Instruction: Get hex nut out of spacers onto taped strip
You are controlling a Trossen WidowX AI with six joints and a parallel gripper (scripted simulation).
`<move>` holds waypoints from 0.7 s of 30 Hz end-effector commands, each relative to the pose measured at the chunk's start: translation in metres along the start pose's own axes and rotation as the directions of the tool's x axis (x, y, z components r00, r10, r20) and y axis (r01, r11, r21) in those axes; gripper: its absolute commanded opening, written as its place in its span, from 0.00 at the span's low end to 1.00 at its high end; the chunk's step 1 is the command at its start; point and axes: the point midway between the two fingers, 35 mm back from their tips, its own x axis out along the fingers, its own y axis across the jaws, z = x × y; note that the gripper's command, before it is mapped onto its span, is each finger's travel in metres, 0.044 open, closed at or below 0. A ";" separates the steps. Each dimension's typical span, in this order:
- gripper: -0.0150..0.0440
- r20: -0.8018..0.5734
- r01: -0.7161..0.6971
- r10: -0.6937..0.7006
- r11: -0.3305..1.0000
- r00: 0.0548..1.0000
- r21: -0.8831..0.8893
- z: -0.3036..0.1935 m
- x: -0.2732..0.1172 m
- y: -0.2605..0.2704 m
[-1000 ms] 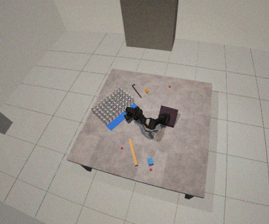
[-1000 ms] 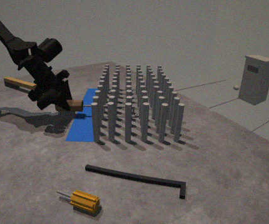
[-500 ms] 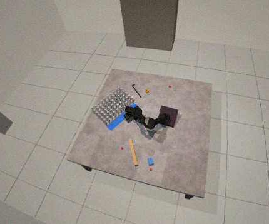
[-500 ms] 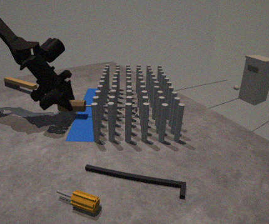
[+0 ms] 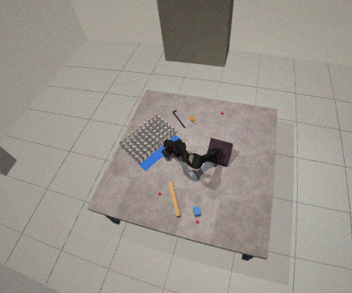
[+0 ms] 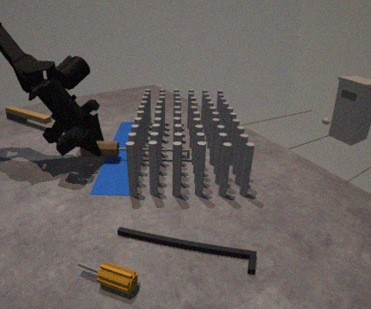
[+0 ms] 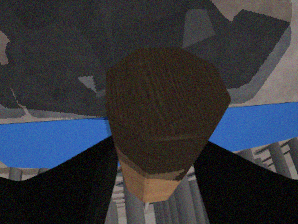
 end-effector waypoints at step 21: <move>0.25 -0.014 -0.004 0.004 1.000 1.000 0.008 0.004 0.007 0.003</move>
